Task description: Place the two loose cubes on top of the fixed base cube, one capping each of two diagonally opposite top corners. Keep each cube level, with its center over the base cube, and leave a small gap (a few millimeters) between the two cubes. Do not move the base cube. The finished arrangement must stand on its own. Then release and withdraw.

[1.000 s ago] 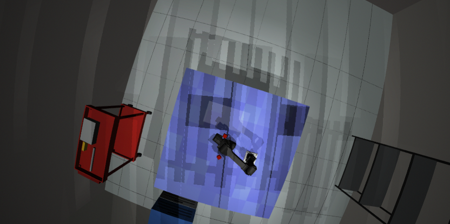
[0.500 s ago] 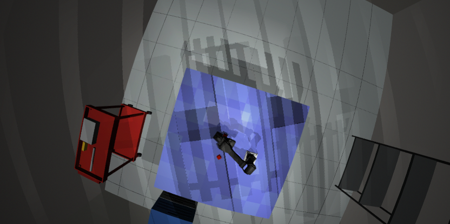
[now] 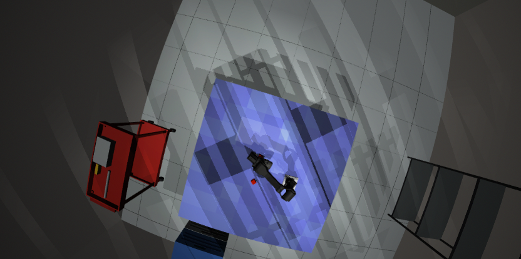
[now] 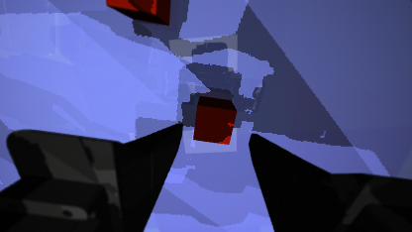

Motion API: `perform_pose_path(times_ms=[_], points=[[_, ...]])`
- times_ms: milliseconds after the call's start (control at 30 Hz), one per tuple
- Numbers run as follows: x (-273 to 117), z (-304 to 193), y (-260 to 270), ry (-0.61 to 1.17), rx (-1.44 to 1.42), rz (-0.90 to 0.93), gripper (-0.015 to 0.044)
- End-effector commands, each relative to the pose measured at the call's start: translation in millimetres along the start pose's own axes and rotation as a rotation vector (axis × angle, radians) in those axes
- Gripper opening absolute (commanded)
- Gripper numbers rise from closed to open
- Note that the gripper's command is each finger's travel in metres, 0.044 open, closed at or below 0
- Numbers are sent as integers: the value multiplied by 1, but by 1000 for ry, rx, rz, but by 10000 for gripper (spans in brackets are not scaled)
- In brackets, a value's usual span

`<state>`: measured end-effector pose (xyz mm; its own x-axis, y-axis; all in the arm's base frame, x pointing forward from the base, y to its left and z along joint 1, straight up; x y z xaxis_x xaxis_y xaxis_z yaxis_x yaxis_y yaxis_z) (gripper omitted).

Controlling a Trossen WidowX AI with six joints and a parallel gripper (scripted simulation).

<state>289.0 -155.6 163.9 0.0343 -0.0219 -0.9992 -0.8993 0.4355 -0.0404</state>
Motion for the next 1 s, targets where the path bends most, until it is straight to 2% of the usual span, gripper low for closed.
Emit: perform_pose_path(times_ms=[0,400,600,967], points=[[11,0,0,-4,6,10,265],[28,0,1,-4,6,10,265],[28,0,1,-4,6,10,107],[8,0,-3,-4,6,10,105]])
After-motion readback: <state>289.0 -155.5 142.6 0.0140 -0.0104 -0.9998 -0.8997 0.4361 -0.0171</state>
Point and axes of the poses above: the point midway between the two fingers, 35 mm back from their tips, its own x axis out along the fingers, its own y axis across the jaws, z = x × y, the point moved 9 cm from there along -x, back along the fingers, and after that the axes turned 10 degrees about x, right-handed, at the moved point
